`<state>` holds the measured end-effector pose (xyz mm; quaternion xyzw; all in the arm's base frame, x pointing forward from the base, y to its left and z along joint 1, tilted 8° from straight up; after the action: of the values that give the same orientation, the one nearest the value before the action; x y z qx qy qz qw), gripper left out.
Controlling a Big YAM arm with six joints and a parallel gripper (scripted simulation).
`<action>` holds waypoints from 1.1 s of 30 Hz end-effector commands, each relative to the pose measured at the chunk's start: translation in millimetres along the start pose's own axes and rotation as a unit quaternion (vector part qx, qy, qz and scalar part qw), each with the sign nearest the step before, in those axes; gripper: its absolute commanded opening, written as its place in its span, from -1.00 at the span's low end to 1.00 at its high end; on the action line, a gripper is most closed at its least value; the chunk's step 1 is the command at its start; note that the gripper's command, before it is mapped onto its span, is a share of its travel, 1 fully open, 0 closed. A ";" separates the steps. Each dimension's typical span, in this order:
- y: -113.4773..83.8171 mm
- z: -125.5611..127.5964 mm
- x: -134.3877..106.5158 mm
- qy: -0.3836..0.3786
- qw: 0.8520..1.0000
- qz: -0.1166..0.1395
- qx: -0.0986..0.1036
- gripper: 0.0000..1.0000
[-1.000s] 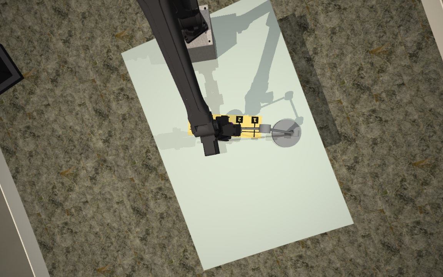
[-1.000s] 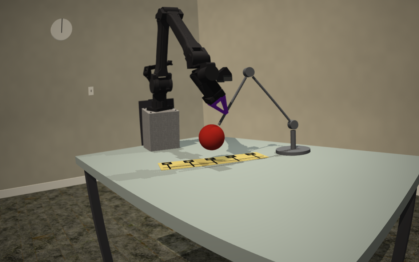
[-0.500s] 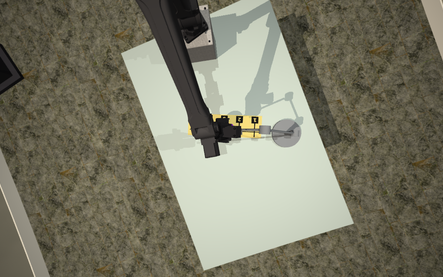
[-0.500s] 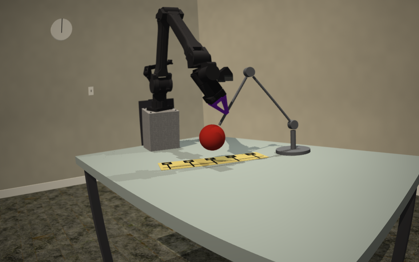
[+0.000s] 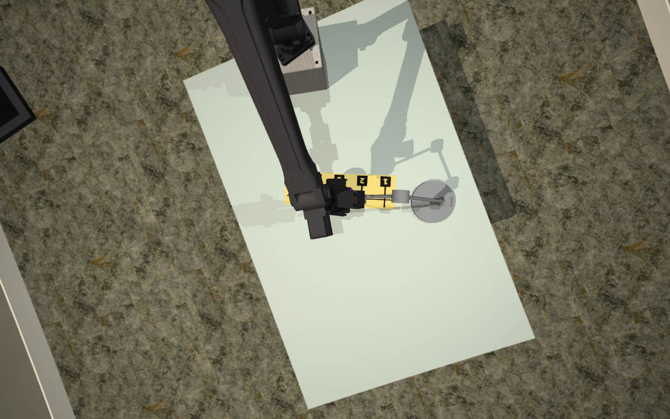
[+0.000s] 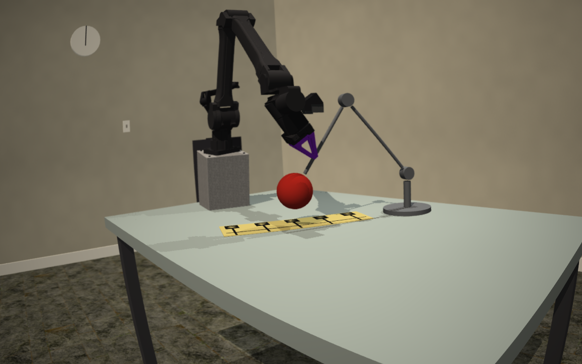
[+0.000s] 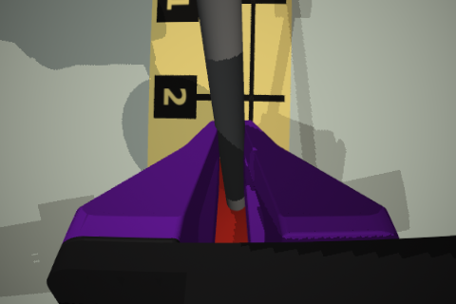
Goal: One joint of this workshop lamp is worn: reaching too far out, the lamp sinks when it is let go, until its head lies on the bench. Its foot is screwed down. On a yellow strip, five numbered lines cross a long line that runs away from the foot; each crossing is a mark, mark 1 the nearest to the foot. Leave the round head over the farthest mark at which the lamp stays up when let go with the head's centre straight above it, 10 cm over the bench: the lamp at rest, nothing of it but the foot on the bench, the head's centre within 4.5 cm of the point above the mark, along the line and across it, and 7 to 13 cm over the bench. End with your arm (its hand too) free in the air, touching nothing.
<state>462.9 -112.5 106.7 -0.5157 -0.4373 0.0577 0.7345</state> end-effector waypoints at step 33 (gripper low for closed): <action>-5.8 -6.1 10.0 -0.006 1.000 -0.004 -0.008 1.00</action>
<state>473.0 -111.3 115.1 -0.5179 -0.4415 0.0549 0.7306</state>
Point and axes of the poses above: the point where the finger pads meet when closed, its own y axis out along the fingers, its own z axis across the jaws, x = y × z, the point moved 6 cm from there along -y, back along the fingers, and after that the axes turned 15 degrees about y, right-handed, at the moved point
